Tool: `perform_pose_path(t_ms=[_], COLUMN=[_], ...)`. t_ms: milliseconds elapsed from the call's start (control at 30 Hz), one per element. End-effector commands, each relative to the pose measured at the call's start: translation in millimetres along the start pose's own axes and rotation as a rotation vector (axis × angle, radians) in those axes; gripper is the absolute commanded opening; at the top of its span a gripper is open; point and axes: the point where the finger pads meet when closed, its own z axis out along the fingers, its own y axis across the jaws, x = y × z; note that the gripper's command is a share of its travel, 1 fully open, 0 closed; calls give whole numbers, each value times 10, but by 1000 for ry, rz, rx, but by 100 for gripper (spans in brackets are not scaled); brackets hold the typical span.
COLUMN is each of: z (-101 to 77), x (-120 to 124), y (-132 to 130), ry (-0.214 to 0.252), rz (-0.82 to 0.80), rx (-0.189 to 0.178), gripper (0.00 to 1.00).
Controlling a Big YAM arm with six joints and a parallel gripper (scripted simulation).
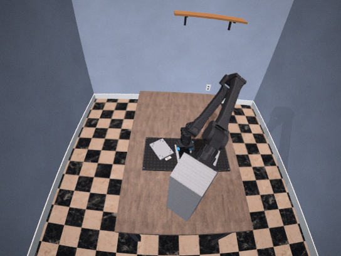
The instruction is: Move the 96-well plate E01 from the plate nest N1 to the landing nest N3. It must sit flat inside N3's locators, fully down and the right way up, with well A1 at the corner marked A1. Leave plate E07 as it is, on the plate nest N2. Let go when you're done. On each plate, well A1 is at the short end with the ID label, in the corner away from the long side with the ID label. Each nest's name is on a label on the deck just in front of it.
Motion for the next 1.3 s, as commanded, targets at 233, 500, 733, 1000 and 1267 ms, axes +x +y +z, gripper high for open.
perform_pose_path(t_ms=[233, 500, 733, 1000, 1267], z=[25, 60, 73, 88, 97], x=[13, 56, 35, 27, 42], y=[-73, -40, -50, -53, -49], ry=[6, 12, 3, 1, 4], rz=[2, -2, 2, 2, 3], rx=[6, 3, 7, 7, 6], gripper=[0, 0, 0, 0, 0])
